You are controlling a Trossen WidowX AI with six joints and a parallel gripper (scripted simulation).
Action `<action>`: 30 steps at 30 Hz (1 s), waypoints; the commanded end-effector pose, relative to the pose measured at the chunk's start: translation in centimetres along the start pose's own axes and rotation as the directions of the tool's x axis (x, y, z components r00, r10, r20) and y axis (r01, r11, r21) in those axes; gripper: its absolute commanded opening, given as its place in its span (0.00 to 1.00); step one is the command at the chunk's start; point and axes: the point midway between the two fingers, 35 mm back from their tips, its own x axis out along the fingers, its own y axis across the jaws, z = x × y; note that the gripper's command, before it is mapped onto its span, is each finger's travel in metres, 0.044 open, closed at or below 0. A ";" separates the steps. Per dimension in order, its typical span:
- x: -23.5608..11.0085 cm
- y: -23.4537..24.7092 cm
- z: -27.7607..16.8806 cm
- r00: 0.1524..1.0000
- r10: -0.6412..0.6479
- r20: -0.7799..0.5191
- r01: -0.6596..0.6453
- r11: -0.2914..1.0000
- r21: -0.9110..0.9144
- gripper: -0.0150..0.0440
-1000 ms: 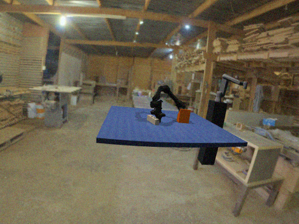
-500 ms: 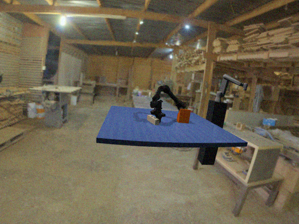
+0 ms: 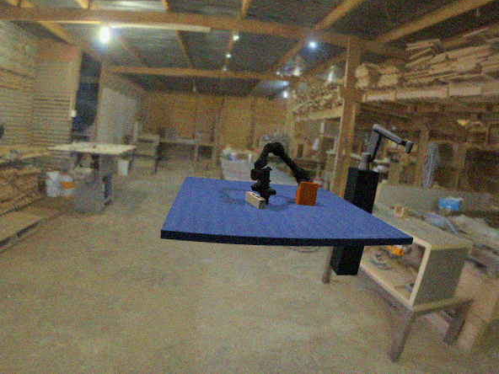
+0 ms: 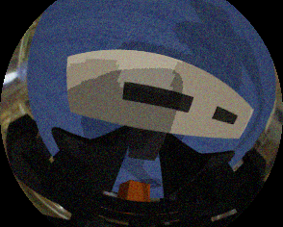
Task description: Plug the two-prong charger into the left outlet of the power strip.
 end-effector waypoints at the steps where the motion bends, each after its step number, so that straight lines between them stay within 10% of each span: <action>1: 0.1 -0.1 0.7 1.000 0.005 0.024 -0.005 1.000 0.021 0.25; 30: 0.2 -0.1 0.5 1.000 0.005 0.024 -0.005 1.000 0.021 0.25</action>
